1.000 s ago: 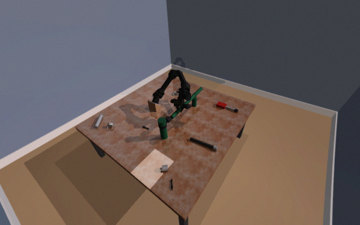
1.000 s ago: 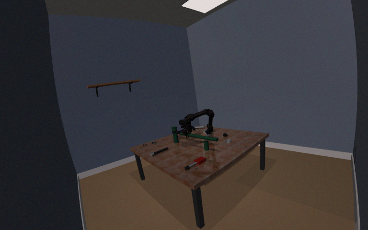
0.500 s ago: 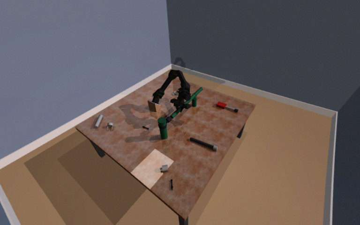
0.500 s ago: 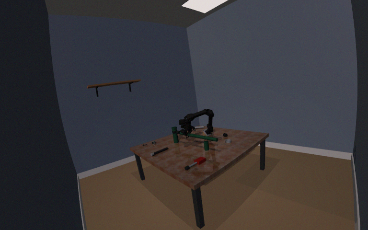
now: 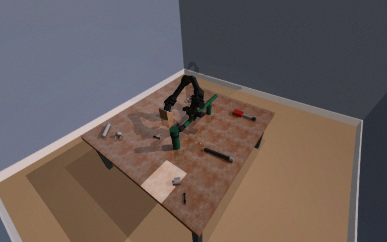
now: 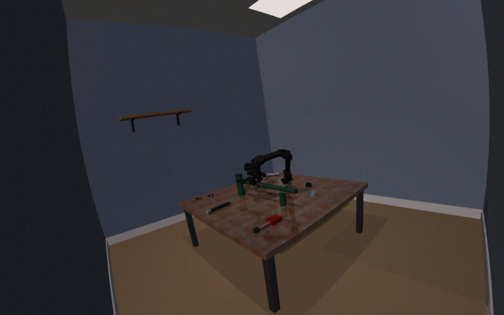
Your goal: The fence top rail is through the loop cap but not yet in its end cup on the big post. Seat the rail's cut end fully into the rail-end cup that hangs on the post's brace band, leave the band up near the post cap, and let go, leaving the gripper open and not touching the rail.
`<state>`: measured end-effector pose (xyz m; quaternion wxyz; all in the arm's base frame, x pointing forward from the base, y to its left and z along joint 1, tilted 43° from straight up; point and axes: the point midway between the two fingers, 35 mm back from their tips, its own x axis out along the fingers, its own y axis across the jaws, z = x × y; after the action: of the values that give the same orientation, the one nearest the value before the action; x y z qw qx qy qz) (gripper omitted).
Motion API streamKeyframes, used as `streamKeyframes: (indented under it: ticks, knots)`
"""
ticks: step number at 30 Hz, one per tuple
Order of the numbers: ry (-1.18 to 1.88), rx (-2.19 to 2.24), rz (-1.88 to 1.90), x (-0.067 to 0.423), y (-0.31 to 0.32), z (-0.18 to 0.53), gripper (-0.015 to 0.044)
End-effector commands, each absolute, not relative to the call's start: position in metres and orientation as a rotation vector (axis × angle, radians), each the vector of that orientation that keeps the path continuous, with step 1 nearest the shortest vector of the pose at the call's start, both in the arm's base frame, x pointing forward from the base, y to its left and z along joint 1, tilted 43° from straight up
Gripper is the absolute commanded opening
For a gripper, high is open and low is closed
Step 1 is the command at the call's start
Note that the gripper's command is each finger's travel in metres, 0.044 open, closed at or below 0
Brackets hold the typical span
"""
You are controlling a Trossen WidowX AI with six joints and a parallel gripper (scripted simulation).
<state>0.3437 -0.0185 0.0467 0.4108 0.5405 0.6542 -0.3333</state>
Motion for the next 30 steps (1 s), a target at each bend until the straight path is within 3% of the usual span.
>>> streamKeyframes:
  ticks: [1,30]
  knots:
    - [1.631,1.358,-0.847,0.3454,-0.0293,0.0418,0.0]
    - [1.638,1.358,-0.845,0.3458,-0.0327,0.0356,0.0]
